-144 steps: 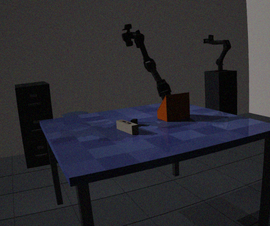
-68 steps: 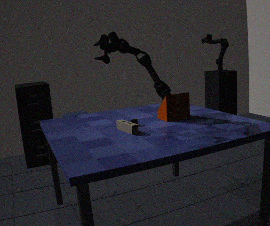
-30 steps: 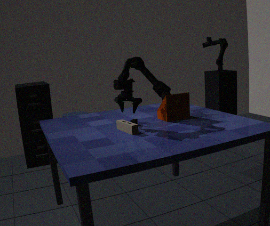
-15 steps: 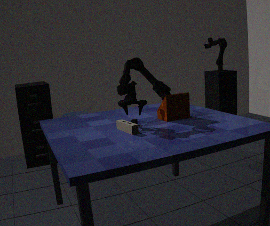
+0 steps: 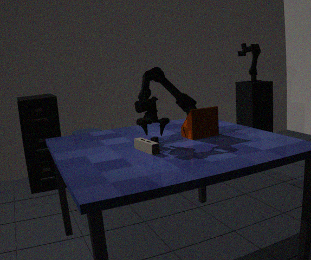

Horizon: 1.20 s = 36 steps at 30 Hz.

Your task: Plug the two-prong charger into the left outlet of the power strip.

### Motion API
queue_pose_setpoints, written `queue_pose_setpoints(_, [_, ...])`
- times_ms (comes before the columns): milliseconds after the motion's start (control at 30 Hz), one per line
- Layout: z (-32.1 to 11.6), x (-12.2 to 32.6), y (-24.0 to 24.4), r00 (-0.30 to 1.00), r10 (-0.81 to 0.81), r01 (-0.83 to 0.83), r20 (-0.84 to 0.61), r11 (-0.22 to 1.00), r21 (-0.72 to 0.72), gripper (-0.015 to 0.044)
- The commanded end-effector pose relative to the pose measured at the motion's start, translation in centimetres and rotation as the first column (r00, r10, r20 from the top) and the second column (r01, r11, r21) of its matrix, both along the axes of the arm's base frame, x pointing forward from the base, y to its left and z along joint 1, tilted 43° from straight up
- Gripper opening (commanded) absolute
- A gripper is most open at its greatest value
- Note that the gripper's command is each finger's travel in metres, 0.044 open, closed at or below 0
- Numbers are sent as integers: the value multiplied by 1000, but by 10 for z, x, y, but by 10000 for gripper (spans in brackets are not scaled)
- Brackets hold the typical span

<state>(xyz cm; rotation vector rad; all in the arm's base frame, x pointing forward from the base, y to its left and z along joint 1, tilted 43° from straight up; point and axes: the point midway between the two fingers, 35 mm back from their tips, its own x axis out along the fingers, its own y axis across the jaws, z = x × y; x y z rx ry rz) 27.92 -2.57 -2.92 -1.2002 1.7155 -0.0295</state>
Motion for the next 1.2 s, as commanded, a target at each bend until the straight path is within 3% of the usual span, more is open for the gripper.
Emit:
queue_pose_setpoints(0, [-5, 0, -5, 1000, 3, -3, -5, 1000, -3, 440])
queue_pose_setpoints(900, [-34, 0, -33, 1000, 3, -3, -6, 1000, -6, 440])
queue_pose_setpoints(1167, [-32, 1, -31, 1000, -2, 2, -2, 1000, -3, 230])
